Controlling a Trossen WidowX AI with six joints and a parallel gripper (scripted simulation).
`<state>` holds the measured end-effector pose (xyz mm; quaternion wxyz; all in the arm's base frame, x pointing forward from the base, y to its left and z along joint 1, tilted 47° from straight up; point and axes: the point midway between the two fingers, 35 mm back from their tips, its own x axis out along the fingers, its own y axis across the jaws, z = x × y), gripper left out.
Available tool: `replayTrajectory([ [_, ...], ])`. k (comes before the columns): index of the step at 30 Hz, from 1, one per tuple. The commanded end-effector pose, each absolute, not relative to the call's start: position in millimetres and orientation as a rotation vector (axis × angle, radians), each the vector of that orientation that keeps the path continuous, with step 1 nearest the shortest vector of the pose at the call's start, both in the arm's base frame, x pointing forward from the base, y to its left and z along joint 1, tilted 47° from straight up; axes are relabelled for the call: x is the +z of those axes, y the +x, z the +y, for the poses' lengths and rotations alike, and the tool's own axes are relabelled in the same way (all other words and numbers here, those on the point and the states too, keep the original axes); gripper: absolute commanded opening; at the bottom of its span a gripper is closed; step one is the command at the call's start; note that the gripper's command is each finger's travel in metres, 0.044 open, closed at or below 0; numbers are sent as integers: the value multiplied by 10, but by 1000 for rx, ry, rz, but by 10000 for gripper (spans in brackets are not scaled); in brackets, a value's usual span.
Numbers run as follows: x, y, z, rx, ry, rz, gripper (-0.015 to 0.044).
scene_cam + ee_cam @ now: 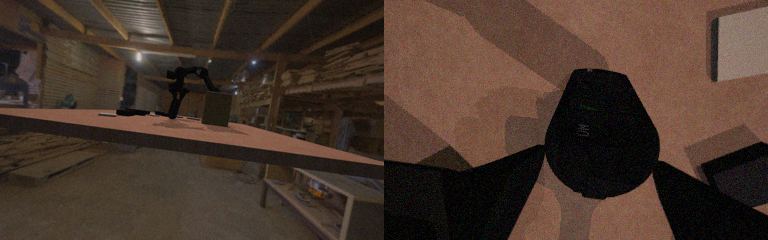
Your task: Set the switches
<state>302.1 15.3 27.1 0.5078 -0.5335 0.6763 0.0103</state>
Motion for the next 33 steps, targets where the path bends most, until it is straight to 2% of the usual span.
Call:
replayTrajectory([
  [1,264,2975,68,15,-1292,1645,338],
  [33,326,2818,-125,15,-1293,1646,338],
])
